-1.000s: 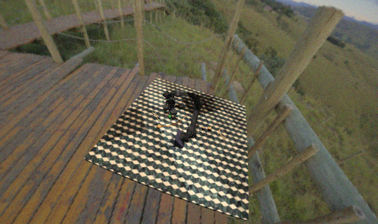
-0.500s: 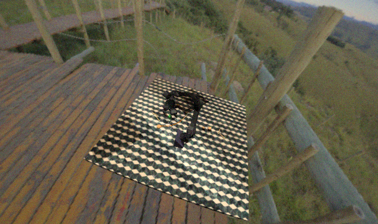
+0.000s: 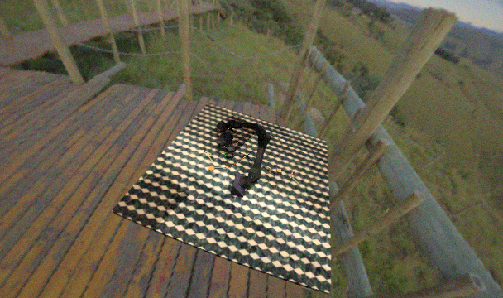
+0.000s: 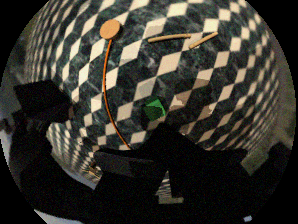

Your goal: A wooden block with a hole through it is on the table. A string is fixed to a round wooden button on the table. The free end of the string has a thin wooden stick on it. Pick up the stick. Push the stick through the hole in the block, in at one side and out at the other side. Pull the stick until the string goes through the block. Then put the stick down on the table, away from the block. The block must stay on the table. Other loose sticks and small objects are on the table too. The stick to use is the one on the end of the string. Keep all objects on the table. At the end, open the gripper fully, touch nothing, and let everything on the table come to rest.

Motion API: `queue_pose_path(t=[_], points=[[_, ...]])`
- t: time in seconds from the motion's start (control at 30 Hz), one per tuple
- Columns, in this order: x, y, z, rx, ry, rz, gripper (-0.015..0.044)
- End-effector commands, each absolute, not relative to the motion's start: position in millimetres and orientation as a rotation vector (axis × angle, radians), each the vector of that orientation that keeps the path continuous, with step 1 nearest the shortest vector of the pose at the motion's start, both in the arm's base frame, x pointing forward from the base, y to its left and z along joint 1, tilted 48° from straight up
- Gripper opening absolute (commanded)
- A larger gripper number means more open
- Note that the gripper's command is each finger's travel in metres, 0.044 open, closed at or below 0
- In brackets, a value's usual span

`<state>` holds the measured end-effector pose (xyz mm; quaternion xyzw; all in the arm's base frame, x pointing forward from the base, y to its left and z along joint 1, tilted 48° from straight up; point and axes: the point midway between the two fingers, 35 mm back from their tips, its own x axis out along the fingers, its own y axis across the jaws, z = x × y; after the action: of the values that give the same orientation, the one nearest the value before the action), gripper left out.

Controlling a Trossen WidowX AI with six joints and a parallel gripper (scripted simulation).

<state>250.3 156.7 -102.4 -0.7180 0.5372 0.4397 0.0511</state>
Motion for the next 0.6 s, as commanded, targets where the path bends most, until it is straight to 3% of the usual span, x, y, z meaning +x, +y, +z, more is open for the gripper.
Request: queue_pose_path(t=[0.0,0.17,0.47,0.57], points=[[250.2,156.6,-102.5,-2.185,1.635,1.338,0.0],[250.2,156.6,-102.5,-2.185,1.635,1.338,0.0],[250.3,156.7,-102.4,-2.185,1.635,1.338,0.0236],[250.3,156.7,-102.4,-2.185,1.635,1.338,0.0209]])
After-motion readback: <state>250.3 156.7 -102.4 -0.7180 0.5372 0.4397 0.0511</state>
